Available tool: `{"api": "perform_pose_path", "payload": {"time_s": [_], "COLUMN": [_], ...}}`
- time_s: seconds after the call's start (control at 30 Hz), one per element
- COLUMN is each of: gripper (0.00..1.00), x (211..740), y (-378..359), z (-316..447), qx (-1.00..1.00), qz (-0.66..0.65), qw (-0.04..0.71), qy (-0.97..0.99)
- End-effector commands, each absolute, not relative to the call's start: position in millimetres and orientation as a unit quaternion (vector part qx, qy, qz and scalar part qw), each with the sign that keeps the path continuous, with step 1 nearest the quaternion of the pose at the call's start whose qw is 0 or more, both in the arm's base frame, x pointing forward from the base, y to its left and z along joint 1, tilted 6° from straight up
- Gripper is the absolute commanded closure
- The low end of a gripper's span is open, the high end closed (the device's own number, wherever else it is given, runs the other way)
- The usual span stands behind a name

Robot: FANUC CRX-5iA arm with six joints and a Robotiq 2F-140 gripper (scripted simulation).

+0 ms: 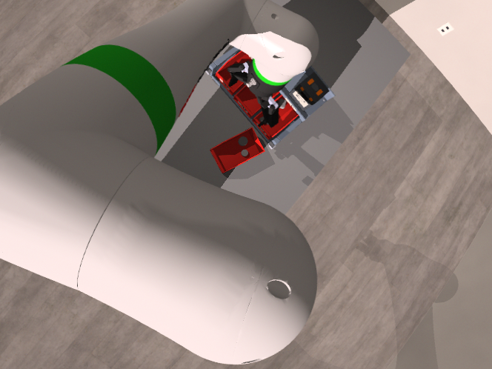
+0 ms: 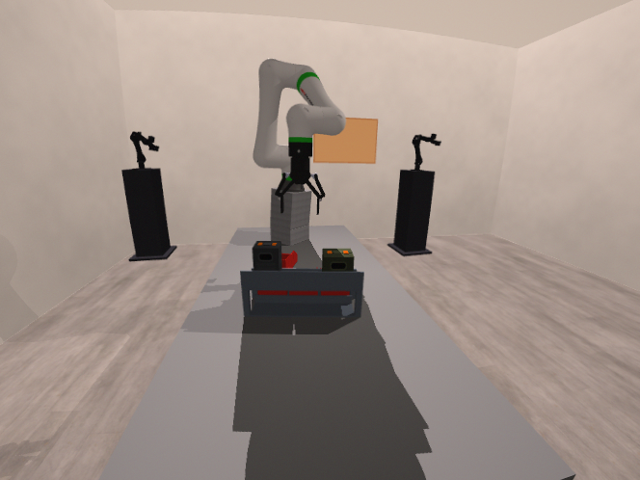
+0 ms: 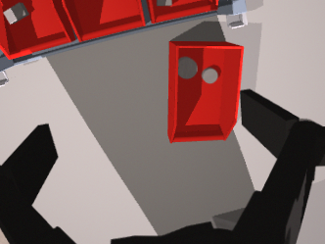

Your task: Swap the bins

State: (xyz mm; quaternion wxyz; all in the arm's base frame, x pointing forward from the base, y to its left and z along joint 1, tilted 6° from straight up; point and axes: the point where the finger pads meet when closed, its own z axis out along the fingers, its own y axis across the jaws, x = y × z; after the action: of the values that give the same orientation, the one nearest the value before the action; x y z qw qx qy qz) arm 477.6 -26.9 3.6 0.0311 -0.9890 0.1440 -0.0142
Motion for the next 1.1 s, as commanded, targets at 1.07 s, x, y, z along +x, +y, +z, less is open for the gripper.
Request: {"api": "perform_pose_path", "payload": {"time_s": [1.07], "gripper": [0.00], "x": [419], "y": [-52], "z": [-98], "qx": [-0.975], "qz": [-0.030], "qw": [0.038], "qy": [0.219]}}
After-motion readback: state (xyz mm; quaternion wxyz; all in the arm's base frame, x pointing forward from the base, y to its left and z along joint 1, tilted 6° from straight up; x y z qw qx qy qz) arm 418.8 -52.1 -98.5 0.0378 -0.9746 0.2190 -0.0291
